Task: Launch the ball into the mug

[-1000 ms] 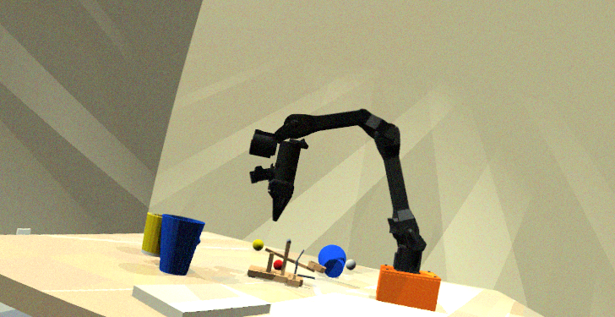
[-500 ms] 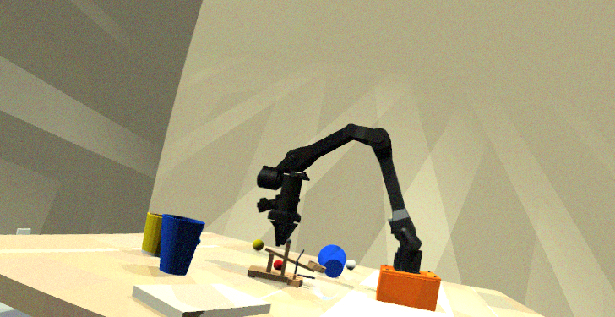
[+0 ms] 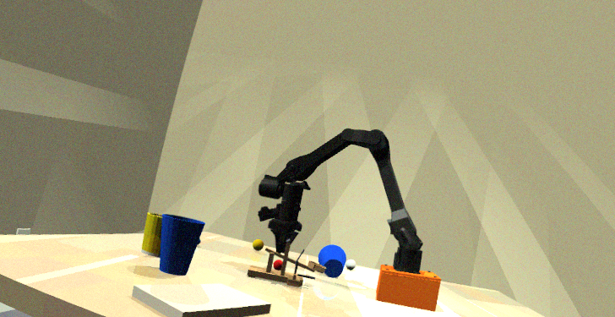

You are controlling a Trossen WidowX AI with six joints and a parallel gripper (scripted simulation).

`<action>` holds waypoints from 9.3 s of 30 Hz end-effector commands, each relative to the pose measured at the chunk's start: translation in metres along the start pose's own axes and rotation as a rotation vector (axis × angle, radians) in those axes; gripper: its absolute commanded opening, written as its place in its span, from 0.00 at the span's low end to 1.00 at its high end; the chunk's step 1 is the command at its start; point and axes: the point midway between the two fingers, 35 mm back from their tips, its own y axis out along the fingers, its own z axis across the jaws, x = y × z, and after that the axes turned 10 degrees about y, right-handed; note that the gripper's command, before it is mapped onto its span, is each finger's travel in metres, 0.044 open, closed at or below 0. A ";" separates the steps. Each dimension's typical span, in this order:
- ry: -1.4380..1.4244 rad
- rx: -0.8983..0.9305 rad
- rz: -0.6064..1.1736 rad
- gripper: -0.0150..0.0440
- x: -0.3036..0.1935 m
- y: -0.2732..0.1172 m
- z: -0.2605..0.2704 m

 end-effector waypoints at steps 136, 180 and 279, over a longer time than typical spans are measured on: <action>-0.225 -0.077 0.328 1.00 -0.139 -0.129 0.102; -0.141 0.310 -0.694 1.00 0.136 -0.216 0.238; -1.444 -0.579 0.224 0.25 -0.144 -0.070 0.192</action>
